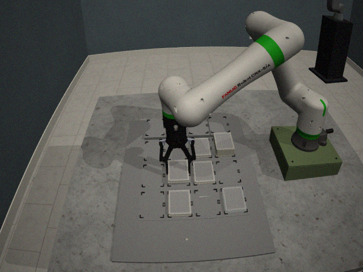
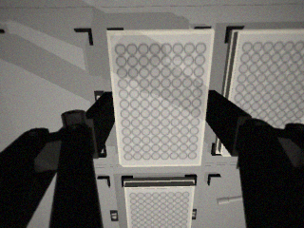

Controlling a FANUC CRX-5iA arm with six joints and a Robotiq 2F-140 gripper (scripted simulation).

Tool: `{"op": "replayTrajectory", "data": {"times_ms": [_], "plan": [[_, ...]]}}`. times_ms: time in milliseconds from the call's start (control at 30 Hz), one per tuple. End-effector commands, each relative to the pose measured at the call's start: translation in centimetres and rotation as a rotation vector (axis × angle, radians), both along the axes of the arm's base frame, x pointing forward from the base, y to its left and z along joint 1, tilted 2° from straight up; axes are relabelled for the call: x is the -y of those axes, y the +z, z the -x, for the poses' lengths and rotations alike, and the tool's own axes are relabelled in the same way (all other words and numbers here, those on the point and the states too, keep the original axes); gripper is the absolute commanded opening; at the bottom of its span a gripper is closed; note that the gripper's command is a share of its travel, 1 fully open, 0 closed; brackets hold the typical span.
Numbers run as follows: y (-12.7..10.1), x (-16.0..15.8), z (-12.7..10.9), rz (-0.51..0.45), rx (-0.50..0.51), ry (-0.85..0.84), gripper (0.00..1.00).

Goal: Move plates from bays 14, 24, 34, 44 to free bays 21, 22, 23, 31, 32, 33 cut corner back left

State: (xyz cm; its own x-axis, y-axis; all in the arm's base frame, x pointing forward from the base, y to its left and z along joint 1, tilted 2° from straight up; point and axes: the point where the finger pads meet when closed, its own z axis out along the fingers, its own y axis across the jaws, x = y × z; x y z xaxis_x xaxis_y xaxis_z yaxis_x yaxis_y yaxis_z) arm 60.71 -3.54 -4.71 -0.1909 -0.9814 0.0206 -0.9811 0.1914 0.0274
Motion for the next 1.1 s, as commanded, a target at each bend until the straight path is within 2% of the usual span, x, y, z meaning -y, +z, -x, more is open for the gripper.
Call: {"op": "replayTrajectory", "data": {"times_ms": [0,1067], "plan": [[0.03,0.01,-0.08,0.000,0.002,0.000,0.10],[-0.87,0.02,-0.06,0.000,0.002,0.000,0.10]]}}
